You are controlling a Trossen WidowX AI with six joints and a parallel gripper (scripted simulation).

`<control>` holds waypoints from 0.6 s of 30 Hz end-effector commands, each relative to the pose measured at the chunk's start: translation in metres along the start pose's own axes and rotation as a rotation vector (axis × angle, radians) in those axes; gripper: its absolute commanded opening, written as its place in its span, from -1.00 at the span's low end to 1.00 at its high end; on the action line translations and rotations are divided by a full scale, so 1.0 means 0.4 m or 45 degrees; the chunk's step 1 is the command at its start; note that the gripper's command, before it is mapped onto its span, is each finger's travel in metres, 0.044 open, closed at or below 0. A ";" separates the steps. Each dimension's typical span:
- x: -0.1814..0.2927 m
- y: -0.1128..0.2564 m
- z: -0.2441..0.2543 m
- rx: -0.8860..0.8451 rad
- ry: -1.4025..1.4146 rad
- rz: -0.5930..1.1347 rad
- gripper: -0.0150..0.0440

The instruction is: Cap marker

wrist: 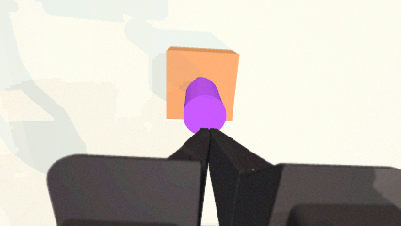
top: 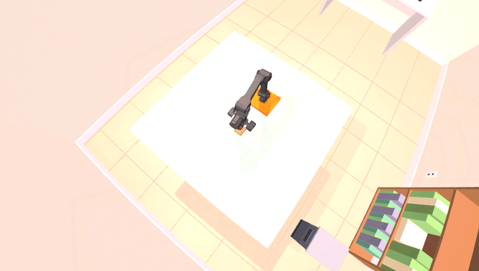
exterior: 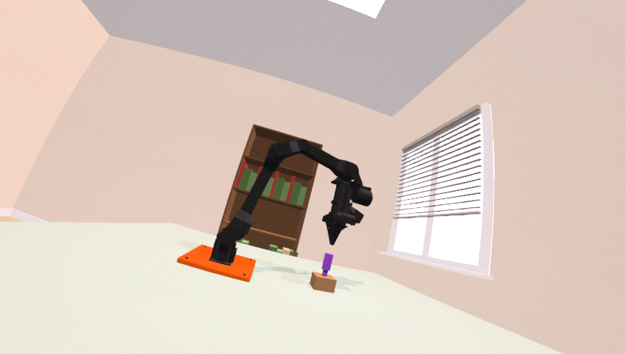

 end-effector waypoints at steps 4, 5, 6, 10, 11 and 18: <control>0.002 -0.018 0.000 -0.001 0.013 -0.001 -0.49; 0.002 -0.022 0.000 -0.001 0.013 -0.001 -0.49; 0.002 -0.025 0.000 -0.001 0.013 -0.001 -0.49; 0.002 -0.040 0.000 -0.001 0.013 -0.001 -0.49; 0.002 -0.043 0.000 -0.001 0.013 -0.001 -0.49; 0.002 -0.067 0.000 -0.001 0.013 -0.001 -0.49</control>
Point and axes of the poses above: the point midway between the two fingers, 35 mm back from their tips, its own y axis back along the fingers, its own z axis across the jaws, x = y × z, the point moved 2 cm from there along y, back along the fingers, and after that the axes turned 4 degrees about y, right-handed, at the moved point
